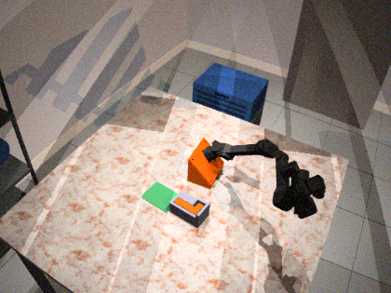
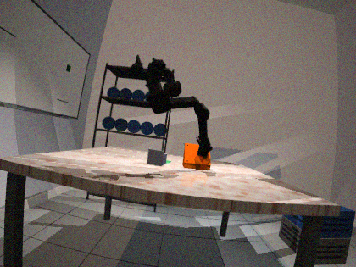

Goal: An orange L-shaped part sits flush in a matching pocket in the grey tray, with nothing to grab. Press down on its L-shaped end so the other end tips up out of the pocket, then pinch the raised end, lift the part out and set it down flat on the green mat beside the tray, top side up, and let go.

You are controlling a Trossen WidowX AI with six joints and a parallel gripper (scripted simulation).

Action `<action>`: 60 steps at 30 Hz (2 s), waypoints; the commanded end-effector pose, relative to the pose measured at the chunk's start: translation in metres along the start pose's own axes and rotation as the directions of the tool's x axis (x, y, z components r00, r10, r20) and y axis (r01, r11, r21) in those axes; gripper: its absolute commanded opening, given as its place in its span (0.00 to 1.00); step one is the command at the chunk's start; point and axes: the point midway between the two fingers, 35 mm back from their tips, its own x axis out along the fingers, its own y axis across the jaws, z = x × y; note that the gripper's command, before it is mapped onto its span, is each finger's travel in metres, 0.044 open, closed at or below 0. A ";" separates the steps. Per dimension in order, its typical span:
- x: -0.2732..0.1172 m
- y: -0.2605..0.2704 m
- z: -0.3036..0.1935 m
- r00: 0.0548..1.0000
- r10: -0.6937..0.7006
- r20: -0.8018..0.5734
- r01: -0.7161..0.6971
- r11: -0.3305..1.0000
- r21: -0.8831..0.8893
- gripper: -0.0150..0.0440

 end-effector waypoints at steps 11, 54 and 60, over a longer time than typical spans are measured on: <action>0.018 0.078 -0.113 0.883 0.460 -0.096 -0.448 0.762 -0.469 0.56; -0.239 -0.191 -0.333 -0.885 0.195 -0.422 -0.142 0.751 0.645 0.56; -0.239 -0.191 -0.333 -0.885 0.195 -0.422 -0.142 0.751 0.645 0.56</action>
